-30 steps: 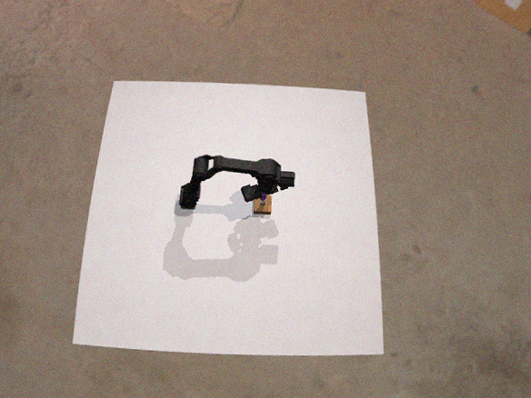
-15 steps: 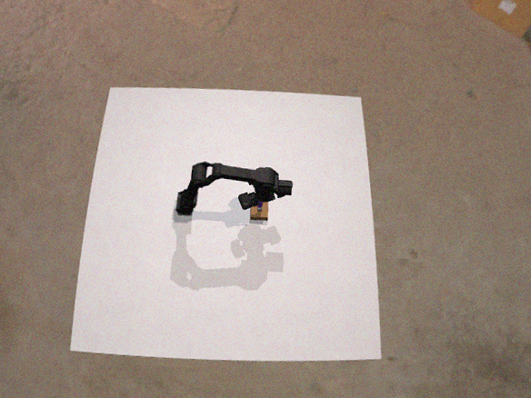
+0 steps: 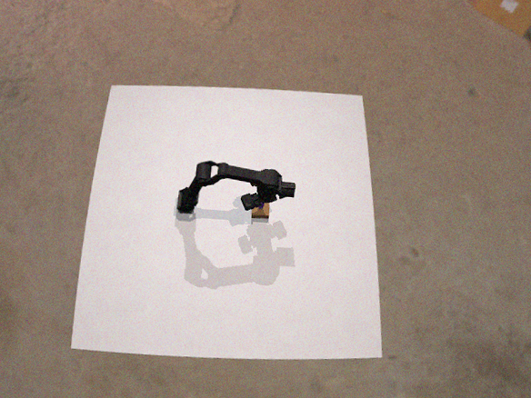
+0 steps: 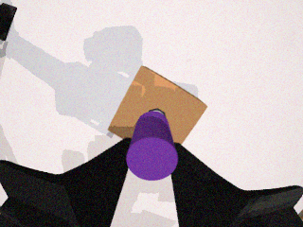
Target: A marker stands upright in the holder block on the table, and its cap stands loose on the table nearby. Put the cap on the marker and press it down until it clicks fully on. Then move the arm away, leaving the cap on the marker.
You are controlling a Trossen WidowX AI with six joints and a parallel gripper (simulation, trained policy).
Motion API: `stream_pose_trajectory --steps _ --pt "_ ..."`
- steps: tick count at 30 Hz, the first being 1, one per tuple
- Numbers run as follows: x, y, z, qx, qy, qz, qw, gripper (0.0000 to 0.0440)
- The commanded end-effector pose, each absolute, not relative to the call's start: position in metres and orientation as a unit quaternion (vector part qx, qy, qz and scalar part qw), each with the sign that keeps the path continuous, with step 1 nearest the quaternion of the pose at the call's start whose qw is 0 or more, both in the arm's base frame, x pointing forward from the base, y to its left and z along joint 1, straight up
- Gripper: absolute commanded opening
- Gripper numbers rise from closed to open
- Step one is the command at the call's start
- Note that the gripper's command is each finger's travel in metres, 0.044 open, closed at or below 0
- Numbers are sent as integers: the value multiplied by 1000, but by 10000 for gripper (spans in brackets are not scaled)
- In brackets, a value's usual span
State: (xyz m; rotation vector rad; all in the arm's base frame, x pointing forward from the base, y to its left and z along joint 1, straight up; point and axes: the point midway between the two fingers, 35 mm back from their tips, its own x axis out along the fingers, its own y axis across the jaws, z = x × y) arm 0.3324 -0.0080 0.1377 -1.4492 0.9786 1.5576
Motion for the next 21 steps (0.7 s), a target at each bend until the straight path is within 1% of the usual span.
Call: stream_pose_trajectory --steps 1,4,7,21 --pt "328 -8 125 -560 387 627 379 0" --pt "328 -8 119 -561 384 631 374 2" --pt "325 -9 111 -557 387 637 365 73" --pt "318 -8 107 -549 386 649 360 139"
